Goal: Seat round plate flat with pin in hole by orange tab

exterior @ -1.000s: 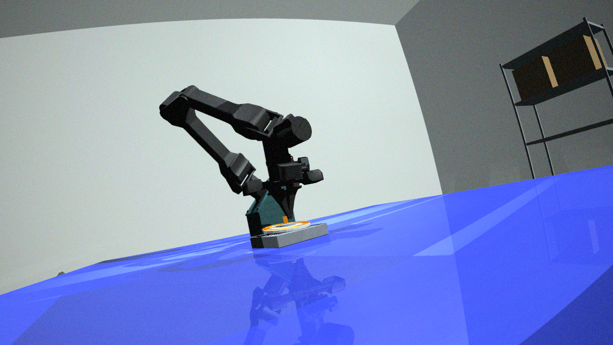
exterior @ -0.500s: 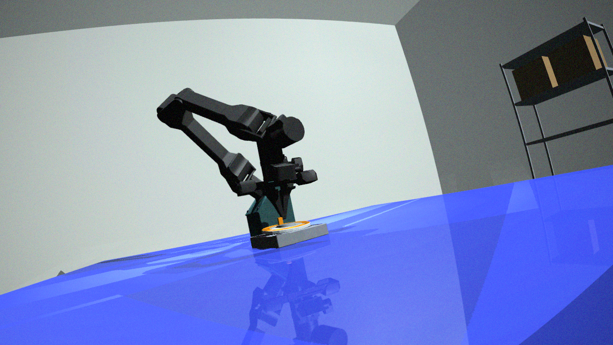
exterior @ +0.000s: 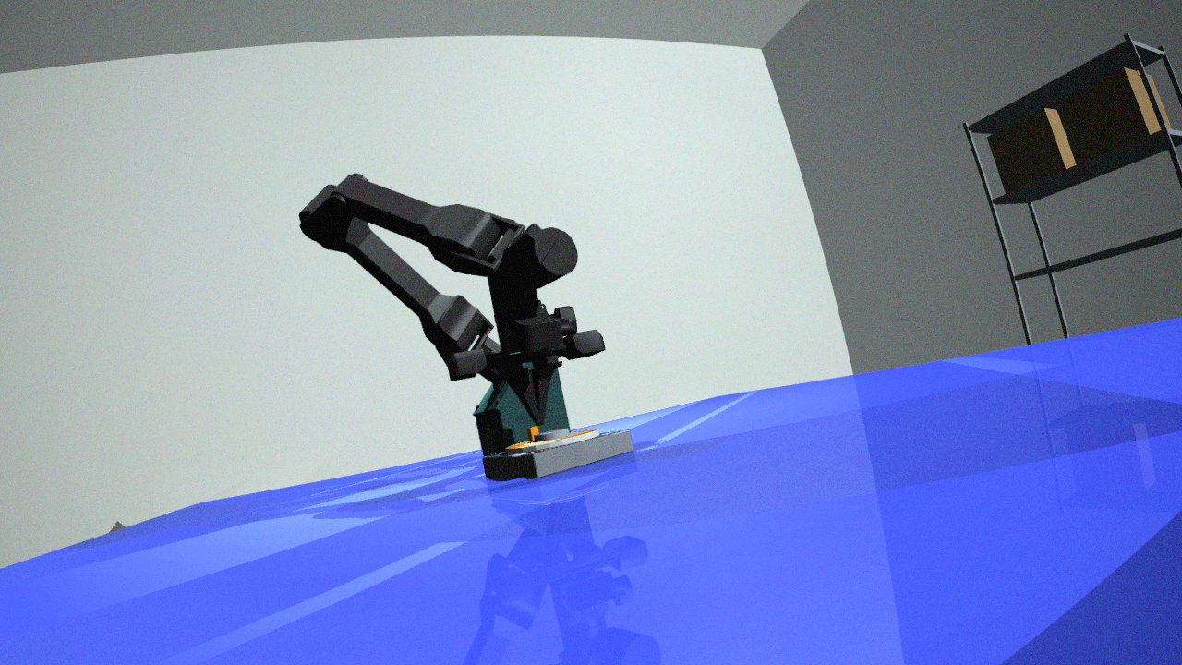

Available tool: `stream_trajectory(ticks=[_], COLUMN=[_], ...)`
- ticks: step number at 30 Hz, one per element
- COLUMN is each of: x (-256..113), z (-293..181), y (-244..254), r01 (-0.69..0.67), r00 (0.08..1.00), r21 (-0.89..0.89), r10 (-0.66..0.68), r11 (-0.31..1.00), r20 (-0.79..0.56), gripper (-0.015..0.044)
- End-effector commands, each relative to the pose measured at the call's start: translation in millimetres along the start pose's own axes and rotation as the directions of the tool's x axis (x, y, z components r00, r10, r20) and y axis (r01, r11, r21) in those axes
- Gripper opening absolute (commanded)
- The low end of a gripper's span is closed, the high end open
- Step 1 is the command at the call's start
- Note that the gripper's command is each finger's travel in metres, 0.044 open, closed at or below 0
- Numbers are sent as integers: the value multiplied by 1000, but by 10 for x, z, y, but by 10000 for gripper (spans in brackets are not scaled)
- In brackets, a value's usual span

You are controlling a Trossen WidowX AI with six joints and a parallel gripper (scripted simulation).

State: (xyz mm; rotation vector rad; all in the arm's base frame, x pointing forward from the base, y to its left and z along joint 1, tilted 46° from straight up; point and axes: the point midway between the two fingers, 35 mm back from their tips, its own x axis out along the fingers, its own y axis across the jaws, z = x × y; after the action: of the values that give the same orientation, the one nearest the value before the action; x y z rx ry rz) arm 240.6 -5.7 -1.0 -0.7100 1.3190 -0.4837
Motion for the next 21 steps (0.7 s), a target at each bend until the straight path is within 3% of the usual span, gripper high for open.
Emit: stream_trajectory(ticks=[1,10,21], x=[-16,-399,-319], z=[-1,-13,-6], y=[-18,-11,-10], r01=[3,2,3], r00=[1000,1000,1000], r21=[-2,-2,-7], r10=[-3,-2,-3], r11=[1000,1000,1000], r20=[-2,-2,0], gripper=[0,0,0])
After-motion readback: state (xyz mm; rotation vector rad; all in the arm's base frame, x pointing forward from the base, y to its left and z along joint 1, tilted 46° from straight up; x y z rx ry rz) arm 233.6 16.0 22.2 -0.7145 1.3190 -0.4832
